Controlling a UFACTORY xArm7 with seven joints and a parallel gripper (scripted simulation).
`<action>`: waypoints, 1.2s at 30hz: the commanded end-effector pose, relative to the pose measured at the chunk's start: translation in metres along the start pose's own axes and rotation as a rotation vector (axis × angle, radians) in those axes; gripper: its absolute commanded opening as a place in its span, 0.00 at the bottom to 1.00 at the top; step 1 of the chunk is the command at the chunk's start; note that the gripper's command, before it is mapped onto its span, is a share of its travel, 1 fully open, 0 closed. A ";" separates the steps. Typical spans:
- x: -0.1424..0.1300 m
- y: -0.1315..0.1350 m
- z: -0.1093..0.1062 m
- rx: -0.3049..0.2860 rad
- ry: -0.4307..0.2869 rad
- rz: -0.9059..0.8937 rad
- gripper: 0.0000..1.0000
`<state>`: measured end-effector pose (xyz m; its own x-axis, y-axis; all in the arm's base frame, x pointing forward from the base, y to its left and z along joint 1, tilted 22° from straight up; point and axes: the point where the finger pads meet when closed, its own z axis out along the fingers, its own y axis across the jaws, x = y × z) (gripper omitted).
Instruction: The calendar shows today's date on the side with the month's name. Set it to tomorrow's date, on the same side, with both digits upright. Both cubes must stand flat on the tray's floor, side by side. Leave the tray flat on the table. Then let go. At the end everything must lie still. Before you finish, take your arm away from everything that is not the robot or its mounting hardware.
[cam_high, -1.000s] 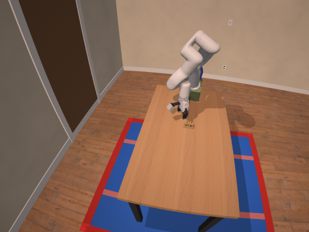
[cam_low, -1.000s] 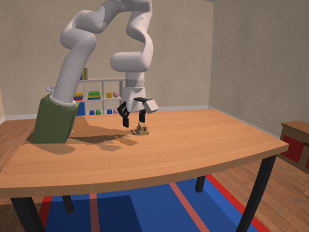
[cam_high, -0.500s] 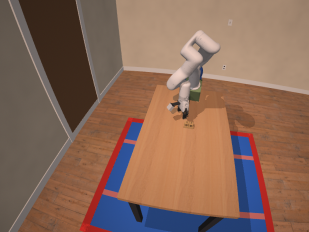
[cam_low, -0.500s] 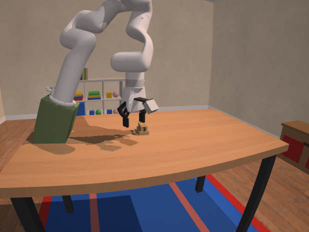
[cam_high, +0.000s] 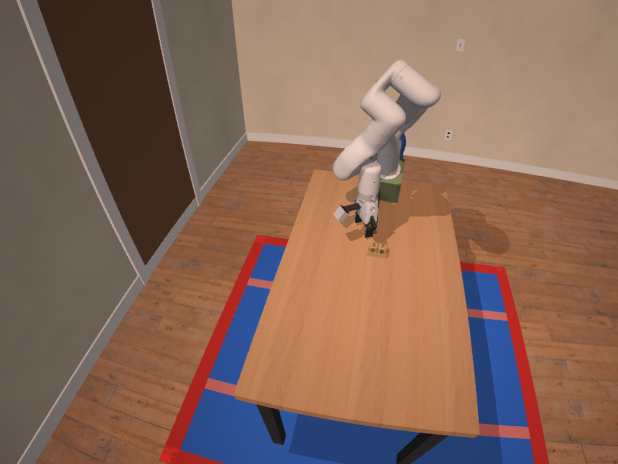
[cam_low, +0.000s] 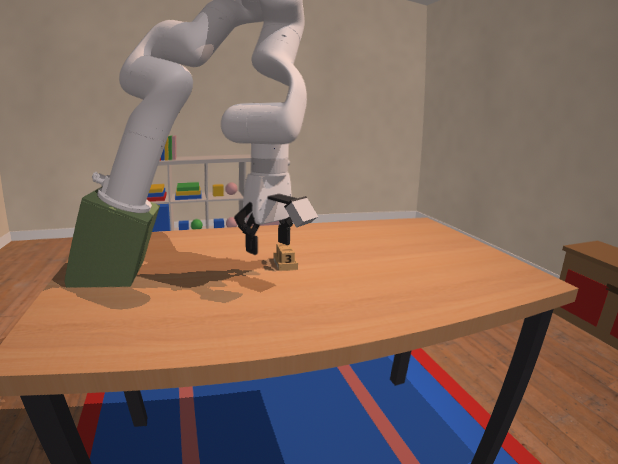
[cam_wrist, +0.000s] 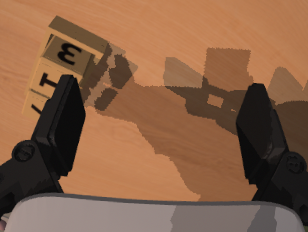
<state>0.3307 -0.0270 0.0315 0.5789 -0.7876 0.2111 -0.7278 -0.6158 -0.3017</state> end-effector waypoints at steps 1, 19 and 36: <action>0.001 0.000 -0.001 0.001 0.001 0.001 1.00; 0.001 0.000 -0.011 0.001 0.001 0.001 1.00; 0.000 -0.001 -0.022 0.003 0.000 0.001 1.00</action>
<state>0.3235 -0.0270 0.0500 0.5791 -0.7876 0.2103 -0.7267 -0.6157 -0.3048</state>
